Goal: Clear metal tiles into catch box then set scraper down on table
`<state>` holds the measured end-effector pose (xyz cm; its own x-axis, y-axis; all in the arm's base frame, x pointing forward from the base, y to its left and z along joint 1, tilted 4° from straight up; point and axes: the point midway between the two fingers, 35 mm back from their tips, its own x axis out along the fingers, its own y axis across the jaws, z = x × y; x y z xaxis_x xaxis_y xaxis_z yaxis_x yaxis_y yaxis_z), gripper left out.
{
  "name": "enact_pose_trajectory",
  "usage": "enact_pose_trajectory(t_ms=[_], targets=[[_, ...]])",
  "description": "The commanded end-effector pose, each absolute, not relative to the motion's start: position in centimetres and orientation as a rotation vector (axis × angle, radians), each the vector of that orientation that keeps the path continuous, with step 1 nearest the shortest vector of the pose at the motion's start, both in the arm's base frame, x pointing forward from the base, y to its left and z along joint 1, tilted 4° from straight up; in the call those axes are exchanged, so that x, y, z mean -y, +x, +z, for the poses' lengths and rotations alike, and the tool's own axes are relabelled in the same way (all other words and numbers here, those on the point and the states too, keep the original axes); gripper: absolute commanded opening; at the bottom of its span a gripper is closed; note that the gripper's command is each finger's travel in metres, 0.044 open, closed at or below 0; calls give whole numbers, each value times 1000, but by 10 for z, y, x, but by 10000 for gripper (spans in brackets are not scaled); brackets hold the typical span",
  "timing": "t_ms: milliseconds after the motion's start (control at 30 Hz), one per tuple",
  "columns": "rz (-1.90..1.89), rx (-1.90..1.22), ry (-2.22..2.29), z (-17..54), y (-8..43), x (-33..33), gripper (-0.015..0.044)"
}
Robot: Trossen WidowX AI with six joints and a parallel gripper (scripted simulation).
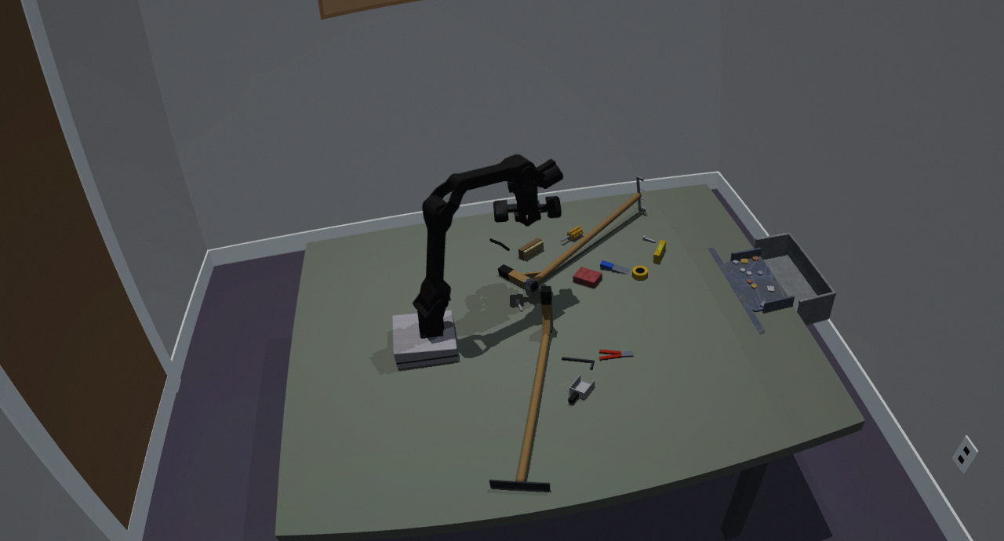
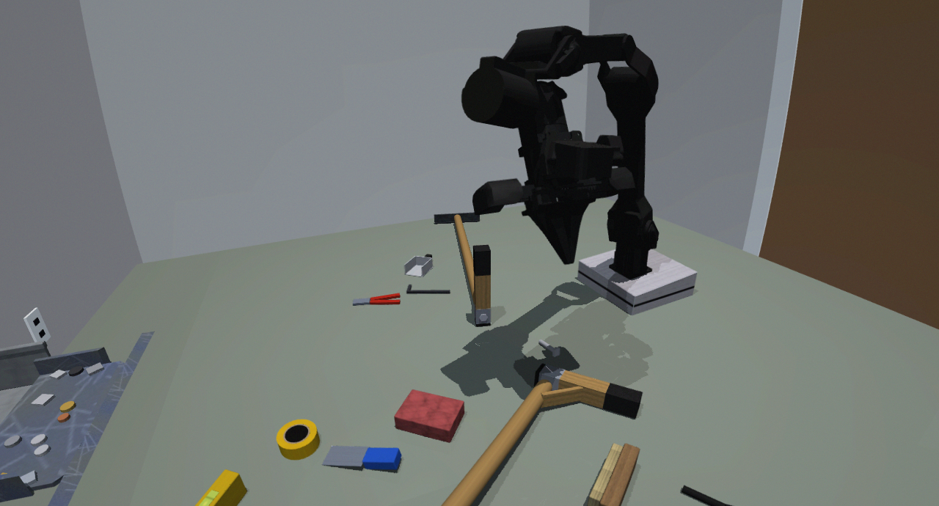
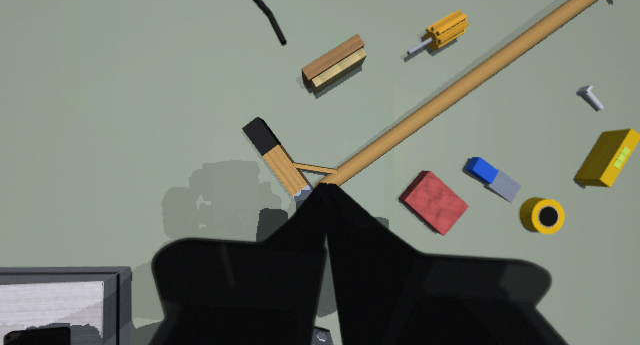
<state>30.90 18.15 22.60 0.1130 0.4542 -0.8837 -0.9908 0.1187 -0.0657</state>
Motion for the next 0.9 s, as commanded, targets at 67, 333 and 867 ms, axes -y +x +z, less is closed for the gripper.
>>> enact_pose_trajectory(t_ms=[67, 333, 867], targets=[[1314, -783, -972, 223, 311, -173, 0], [1388, -709, -1150, 220, 312, -164, 0], [1548, -552, -1498, 214, 314, -144, 0]])
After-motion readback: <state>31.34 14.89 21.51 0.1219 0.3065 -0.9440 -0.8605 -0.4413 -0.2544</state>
